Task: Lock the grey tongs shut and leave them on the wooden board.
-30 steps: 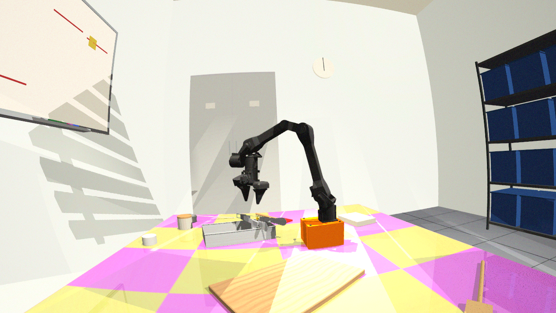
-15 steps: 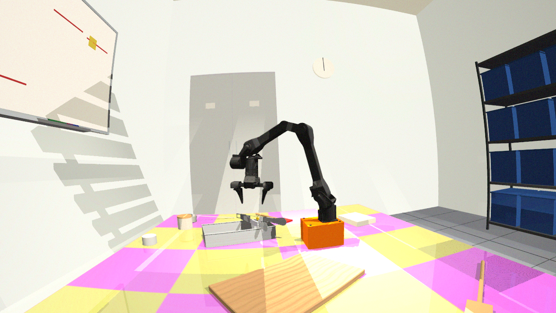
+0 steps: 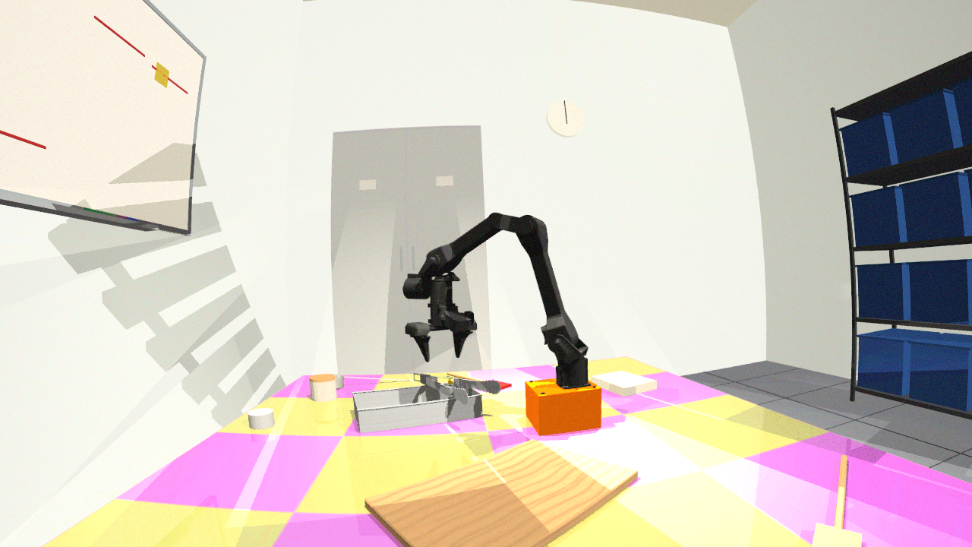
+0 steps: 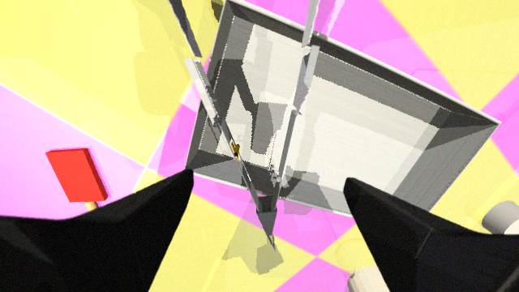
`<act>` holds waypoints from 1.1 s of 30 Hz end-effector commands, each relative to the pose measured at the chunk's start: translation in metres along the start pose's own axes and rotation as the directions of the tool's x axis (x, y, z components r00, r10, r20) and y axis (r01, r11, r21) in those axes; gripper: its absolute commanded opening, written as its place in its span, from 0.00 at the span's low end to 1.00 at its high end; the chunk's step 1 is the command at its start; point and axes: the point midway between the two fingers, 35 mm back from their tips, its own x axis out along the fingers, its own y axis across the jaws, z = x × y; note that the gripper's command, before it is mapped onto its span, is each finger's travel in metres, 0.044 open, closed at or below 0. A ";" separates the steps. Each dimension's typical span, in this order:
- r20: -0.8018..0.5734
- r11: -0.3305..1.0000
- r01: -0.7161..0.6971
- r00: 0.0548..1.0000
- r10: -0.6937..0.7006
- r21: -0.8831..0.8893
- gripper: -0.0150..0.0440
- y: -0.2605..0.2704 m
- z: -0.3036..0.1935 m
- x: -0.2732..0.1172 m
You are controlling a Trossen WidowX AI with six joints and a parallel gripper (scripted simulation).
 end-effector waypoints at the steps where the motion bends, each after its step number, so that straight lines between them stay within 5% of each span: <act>1: 0.023 0.987 -0.012 1.000 0.016 -0.162 1.00 0.004 0.005 0.009; 33: 0.022 0.987 -0.012 1.000 0.016 -0.162 1.00 0.004 0.001 0.036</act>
